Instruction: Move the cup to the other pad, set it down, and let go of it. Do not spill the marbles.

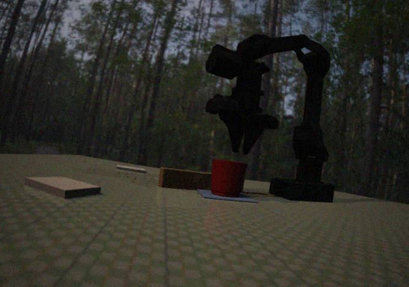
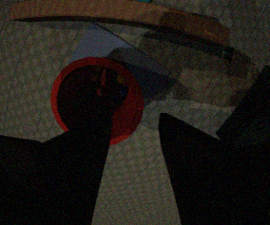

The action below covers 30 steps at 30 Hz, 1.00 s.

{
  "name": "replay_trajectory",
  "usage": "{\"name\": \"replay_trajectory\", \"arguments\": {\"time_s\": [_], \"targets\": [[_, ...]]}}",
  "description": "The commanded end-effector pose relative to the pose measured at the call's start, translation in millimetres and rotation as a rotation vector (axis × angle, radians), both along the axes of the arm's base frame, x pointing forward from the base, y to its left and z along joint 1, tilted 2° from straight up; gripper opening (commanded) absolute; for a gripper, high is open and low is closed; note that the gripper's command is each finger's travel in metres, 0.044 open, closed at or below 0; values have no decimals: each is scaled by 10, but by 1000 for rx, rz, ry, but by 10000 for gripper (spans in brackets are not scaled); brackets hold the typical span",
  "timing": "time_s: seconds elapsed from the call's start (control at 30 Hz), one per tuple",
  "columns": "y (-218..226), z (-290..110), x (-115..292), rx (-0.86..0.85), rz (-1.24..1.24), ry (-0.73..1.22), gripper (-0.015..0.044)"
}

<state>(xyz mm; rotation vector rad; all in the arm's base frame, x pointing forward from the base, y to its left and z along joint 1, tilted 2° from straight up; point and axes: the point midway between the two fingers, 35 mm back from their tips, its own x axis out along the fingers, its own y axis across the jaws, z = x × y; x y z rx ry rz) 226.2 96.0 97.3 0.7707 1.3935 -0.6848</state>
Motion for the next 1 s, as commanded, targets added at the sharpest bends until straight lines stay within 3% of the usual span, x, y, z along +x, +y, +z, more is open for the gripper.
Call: {"name": "replay_trajectory", "arguments": {"time_s": [0.0, 0.97], "targets": [[5, -83, -7, 0, -4, 9, 148], [16, -554, 11, 0, -4, 10, 148]]}}
